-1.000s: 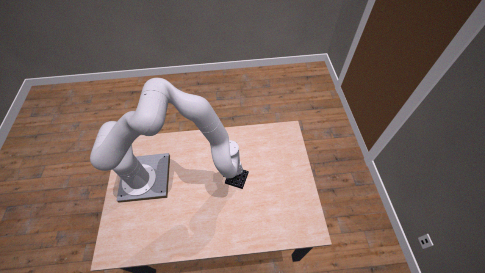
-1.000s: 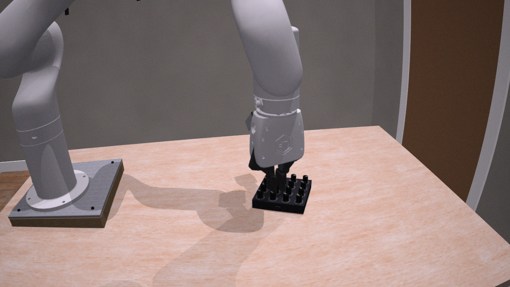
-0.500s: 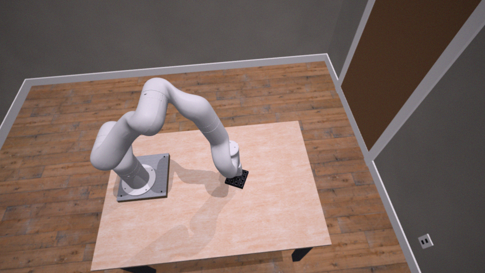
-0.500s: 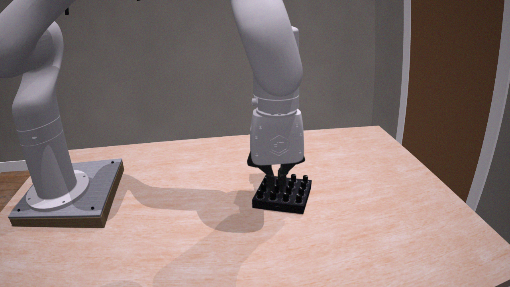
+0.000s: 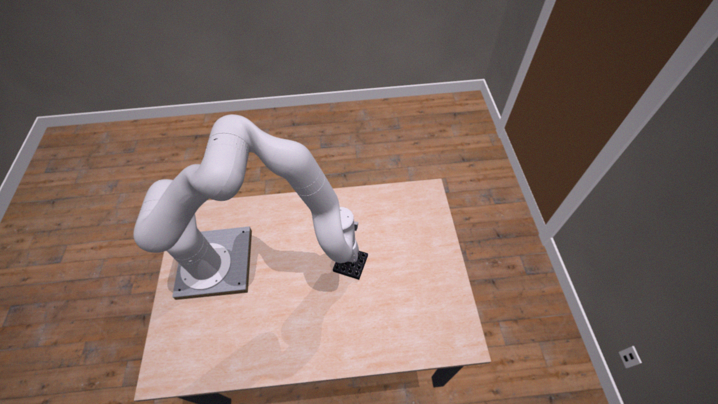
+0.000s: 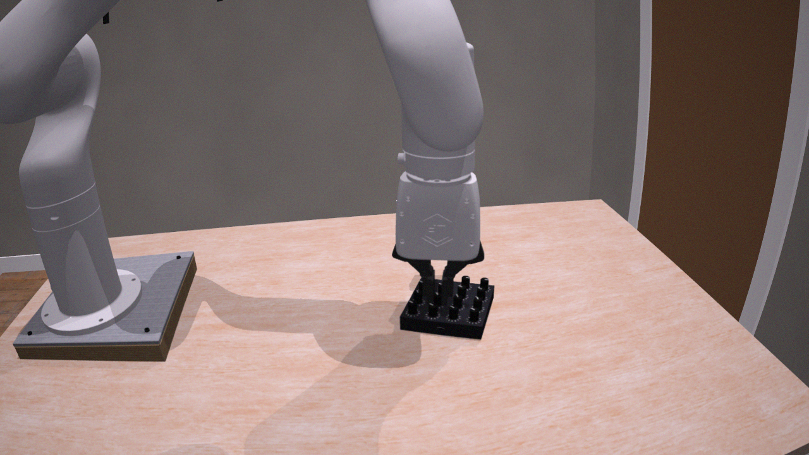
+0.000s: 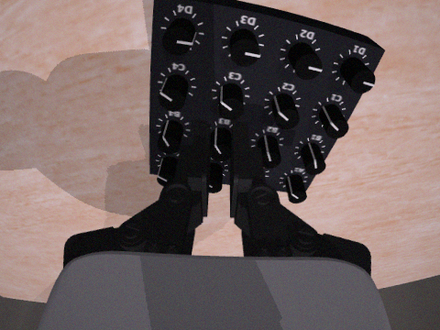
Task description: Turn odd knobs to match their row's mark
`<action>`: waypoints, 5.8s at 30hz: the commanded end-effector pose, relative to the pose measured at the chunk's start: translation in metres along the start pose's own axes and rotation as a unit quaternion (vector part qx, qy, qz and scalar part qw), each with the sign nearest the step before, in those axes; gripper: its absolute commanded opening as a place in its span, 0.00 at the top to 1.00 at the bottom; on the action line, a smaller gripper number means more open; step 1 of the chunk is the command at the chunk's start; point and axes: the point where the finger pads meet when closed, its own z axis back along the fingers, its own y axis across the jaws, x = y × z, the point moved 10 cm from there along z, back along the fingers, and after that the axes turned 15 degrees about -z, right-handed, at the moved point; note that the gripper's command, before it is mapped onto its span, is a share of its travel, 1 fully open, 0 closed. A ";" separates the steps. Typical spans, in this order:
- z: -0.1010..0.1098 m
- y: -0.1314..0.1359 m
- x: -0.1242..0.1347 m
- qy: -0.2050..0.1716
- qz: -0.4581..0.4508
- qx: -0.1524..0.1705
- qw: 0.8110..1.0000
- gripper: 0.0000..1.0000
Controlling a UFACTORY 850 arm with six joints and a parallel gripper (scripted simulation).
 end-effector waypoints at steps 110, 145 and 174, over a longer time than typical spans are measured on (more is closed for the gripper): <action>0.132 0.000 -0.002 -0.004 -0.048 0.003 0.999 0.00; 0.150 0.000 -0.003 -0.004 -0.048 0.003 0.999 0.00; 0.150 0.000 -0.003 -0.004 -0.048 0.003 0.999 0.00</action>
